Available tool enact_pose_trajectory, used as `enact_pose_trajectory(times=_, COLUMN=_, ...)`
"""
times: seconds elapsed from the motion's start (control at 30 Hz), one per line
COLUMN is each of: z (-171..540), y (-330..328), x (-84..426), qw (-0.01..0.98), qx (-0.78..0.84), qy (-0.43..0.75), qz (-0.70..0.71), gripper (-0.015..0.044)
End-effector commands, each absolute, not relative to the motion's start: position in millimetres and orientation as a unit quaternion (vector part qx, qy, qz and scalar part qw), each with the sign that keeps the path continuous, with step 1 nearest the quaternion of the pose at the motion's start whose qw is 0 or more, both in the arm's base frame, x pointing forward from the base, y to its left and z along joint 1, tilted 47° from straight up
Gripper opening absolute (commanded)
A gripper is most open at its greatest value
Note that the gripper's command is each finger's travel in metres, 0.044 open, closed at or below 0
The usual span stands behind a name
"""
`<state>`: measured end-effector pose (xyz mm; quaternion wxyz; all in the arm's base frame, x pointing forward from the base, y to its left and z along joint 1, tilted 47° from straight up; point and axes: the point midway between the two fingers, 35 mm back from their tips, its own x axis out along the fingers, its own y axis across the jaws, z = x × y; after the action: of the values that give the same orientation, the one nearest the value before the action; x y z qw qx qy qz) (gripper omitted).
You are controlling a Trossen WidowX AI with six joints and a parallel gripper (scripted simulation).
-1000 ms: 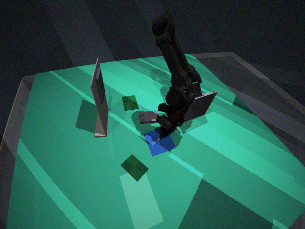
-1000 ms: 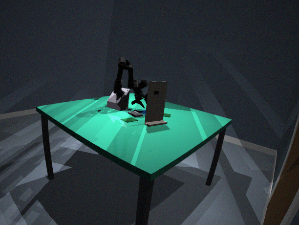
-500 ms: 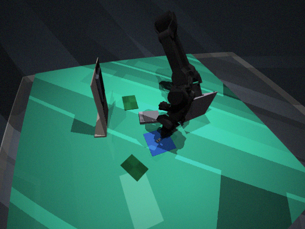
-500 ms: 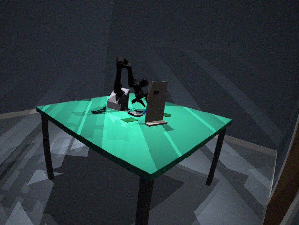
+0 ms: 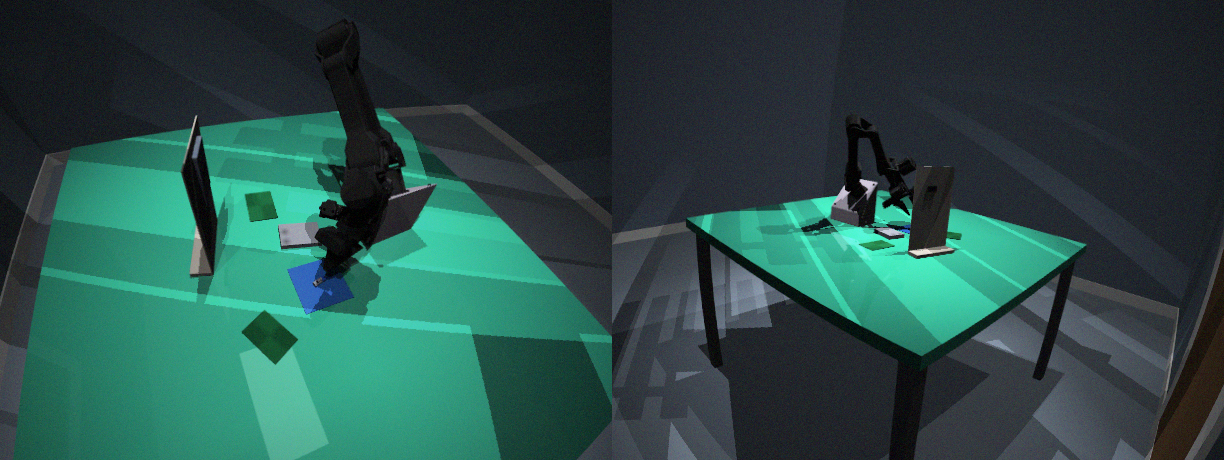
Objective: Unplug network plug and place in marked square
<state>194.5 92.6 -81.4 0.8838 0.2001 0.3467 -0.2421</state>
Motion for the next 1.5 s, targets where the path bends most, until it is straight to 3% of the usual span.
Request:
enact_pose_trajectory(times=0.0, z=-77, y=98, x=195, qw=0.885, qx=0.206, qy=0.343, qz=-0.240, gripper=0.0156)
enact_pose_trajectory(times=1.47, z=-42, y=125, x=181, qw=0.886, qx=0.205, qy=0.340, qz=-0.239, gripper=0.0156)
